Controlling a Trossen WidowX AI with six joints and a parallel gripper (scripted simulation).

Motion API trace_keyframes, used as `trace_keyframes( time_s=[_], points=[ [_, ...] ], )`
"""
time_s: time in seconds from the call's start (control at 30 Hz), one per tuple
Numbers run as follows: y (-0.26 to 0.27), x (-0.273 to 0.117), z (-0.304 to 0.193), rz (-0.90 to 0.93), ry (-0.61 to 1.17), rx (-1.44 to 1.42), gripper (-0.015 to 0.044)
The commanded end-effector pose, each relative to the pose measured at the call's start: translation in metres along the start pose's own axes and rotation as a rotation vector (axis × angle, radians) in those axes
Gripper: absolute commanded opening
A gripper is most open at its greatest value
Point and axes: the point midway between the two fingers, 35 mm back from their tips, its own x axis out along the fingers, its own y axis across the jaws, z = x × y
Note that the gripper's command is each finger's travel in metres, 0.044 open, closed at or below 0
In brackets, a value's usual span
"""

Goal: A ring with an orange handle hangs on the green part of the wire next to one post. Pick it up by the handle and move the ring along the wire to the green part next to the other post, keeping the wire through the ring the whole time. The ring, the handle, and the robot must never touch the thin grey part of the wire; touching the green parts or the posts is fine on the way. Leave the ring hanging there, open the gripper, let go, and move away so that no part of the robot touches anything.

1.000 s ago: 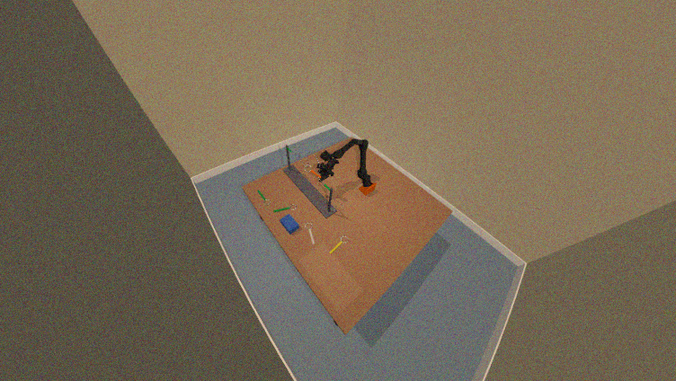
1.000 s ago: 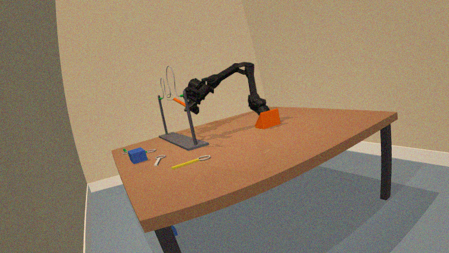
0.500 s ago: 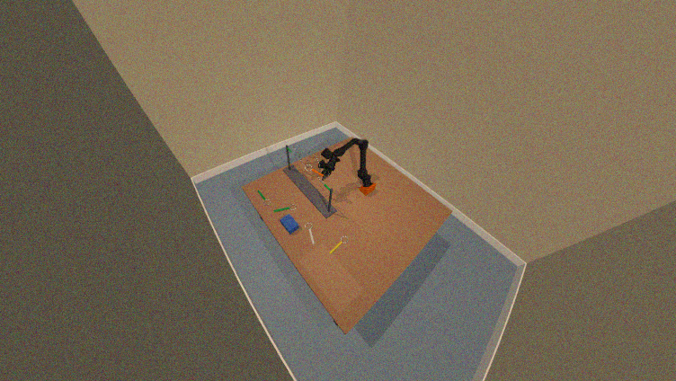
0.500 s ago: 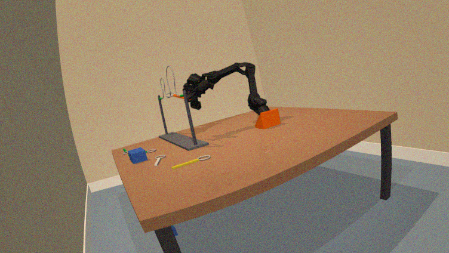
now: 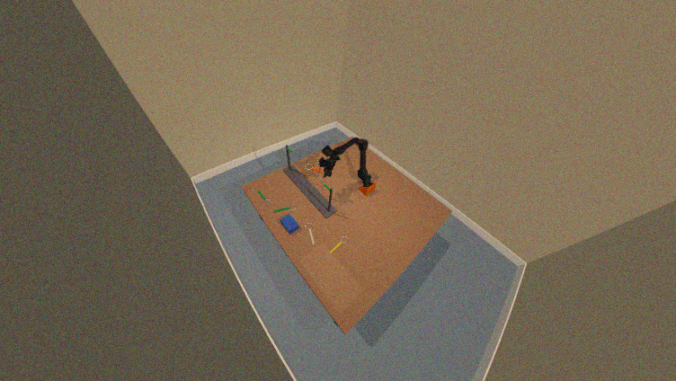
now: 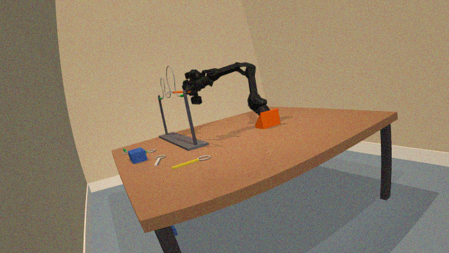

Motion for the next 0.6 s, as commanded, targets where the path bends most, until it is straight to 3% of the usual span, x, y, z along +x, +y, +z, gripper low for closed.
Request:
trace_keyframes(
  time_s=[0.0,0.57],
  points=[
    [0.014,-0.005,0.003,0.043,-0.001,0.052,-0.015],
    [0.044,-0.011,0.008,0.141,0.022,0.226,-0.015]
  ],
)
